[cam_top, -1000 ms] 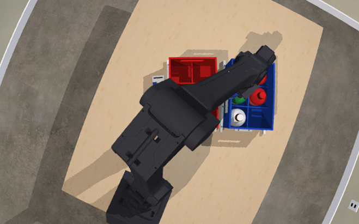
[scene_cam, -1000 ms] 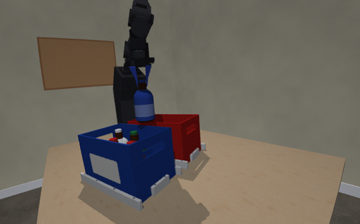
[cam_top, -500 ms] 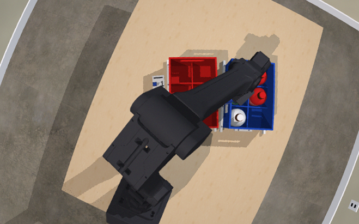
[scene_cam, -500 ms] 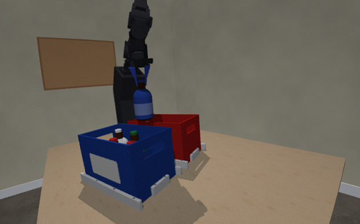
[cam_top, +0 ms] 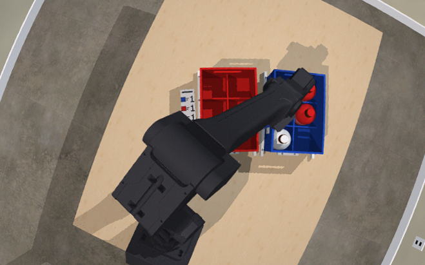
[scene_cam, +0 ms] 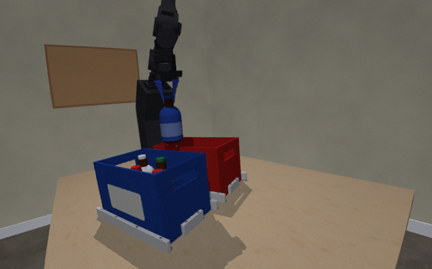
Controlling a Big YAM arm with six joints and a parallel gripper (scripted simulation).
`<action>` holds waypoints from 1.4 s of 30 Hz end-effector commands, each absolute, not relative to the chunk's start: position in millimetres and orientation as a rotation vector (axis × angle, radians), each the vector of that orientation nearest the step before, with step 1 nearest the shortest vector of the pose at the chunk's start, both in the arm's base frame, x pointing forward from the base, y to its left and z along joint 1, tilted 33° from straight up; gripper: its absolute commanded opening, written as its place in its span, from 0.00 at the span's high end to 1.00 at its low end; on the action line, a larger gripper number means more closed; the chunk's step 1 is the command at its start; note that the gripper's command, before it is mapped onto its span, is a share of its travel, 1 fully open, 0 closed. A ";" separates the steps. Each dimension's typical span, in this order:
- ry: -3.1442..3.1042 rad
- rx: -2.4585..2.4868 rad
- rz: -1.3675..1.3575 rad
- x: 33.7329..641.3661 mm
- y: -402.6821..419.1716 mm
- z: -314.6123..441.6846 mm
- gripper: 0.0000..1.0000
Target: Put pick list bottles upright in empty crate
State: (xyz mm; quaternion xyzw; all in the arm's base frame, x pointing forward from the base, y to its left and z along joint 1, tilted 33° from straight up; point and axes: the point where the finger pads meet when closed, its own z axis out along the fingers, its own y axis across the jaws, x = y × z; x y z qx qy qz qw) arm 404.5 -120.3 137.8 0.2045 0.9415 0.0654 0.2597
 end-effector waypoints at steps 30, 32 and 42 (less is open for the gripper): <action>2.508 0.543 0.160 360.1 -109.8 130.3 1.00; 2.497 0.537 0.157 359.5 -109.1 129.7 1.00; 2.462 0.524 0.149 358.9 -108.1 138.2 1.00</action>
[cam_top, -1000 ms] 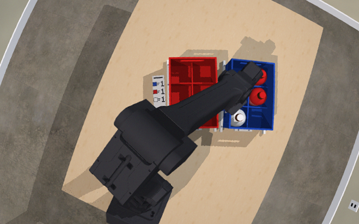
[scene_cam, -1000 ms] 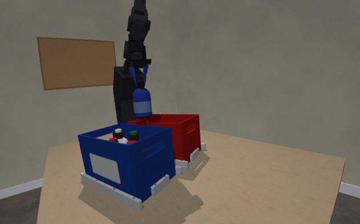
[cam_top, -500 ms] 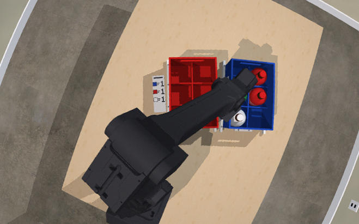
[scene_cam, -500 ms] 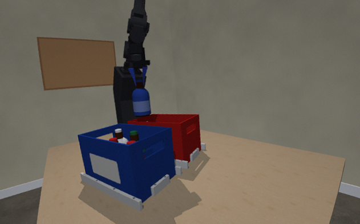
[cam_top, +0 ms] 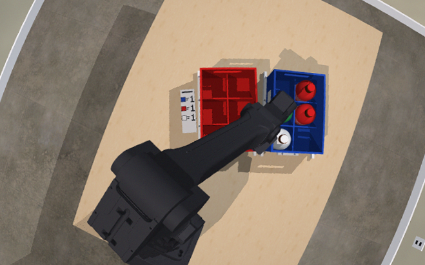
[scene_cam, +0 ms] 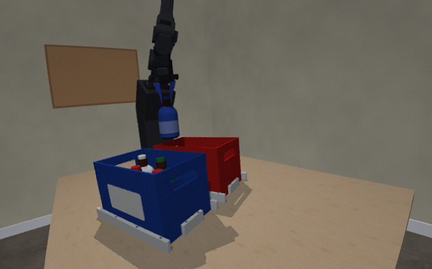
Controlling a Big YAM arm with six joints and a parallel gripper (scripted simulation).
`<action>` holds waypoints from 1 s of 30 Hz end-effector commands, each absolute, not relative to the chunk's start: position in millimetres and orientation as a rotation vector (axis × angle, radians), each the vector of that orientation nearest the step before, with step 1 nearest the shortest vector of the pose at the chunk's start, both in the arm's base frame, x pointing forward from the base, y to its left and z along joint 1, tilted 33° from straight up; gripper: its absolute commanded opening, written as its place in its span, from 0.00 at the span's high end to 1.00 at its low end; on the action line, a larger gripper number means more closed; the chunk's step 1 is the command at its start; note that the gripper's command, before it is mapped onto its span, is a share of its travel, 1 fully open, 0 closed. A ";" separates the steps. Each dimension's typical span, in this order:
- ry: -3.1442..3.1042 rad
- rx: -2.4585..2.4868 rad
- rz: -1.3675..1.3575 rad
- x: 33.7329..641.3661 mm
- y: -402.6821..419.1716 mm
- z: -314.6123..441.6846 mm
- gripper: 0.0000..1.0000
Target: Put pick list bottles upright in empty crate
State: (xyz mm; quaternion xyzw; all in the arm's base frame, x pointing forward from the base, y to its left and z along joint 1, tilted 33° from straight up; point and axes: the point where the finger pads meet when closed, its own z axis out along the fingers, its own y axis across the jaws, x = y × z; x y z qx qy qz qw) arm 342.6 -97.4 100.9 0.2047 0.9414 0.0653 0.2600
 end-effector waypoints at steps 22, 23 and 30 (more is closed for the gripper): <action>2.475 0.533 0.160 348.4 -98.0 114.6 1.00; 2.480 0.536 0.161 346.1 -97.2 111.1 1.00; 2.467 0.533 0.158 350.1 -98.9 114.7 1.00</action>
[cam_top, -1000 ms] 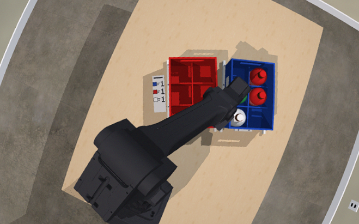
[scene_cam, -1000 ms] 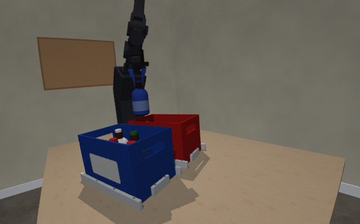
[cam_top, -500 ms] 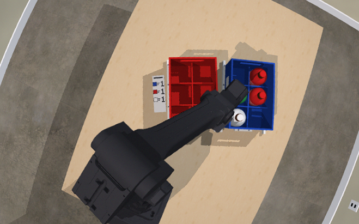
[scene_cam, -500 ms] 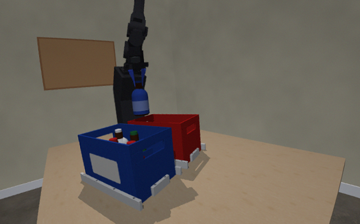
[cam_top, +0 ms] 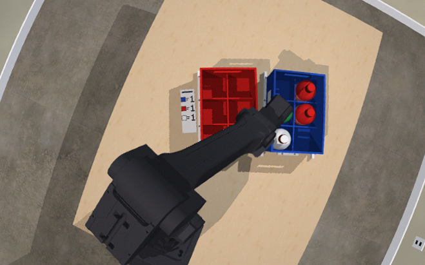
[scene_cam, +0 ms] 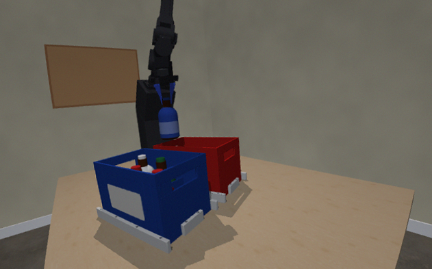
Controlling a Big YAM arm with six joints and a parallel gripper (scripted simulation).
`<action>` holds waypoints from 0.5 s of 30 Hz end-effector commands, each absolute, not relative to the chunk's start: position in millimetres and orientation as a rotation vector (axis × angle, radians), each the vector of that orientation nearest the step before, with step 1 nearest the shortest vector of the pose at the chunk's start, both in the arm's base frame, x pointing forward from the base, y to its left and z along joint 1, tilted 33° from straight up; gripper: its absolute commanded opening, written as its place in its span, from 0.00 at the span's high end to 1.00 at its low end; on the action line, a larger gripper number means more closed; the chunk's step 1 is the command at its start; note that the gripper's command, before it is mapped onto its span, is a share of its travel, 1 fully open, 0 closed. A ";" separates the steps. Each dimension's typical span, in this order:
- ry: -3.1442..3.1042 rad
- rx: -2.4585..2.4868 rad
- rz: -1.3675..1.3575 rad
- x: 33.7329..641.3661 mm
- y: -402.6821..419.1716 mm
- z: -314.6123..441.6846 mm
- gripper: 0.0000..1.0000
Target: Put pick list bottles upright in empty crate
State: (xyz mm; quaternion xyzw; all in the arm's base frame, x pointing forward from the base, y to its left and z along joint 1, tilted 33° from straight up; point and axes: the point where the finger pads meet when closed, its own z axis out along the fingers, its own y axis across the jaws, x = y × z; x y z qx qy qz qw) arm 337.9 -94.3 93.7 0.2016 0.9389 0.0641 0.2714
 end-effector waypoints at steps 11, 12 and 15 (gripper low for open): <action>2.479 0.535 0.161 349.2 -97.6 107.3 1.00; 2.479 0.537 0.161 348.7 -97.8 107.0 1.00; 2.491 0.541 0.164 344.4 -95.9 101.5 1.00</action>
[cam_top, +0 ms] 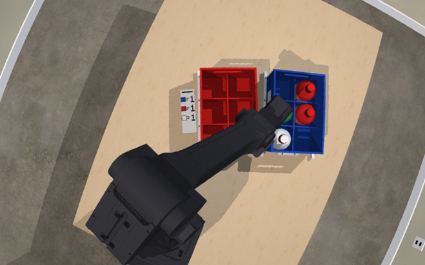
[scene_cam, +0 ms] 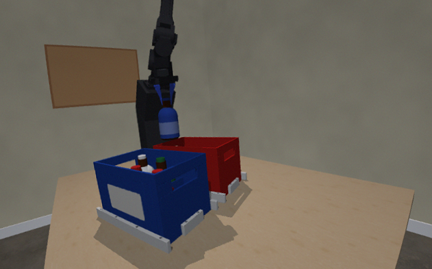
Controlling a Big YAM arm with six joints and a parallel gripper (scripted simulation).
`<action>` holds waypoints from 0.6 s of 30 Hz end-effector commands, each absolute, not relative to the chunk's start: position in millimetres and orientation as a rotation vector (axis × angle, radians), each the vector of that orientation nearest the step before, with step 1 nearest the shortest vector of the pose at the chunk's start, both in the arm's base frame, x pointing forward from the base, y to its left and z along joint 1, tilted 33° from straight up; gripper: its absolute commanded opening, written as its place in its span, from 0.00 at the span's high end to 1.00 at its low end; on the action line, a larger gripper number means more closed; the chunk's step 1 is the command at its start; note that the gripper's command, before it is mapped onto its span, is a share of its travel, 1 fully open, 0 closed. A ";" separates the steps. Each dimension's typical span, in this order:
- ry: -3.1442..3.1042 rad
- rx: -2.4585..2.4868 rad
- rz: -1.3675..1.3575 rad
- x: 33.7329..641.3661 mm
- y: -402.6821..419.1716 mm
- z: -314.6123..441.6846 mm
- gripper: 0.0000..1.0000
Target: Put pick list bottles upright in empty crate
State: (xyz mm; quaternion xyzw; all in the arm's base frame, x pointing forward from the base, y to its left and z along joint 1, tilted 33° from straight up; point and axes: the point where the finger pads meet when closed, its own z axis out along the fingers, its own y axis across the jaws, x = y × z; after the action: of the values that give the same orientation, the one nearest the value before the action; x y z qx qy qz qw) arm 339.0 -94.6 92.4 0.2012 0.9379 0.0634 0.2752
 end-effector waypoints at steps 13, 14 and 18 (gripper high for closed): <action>2.479 0.536 0.162 351.0 -97.9 105.9 1.00; 2.475 0.535 0.161 351.7 -98.3 107.0 1.00; 2.470 0.532 0.159 354.2 -99.0 109.8 1.00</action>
State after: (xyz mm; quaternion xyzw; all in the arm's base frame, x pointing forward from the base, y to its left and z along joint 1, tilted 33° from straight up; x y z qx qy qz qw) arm 339.0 -94.2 89.4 0.2016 0.9384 0.0637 0.2734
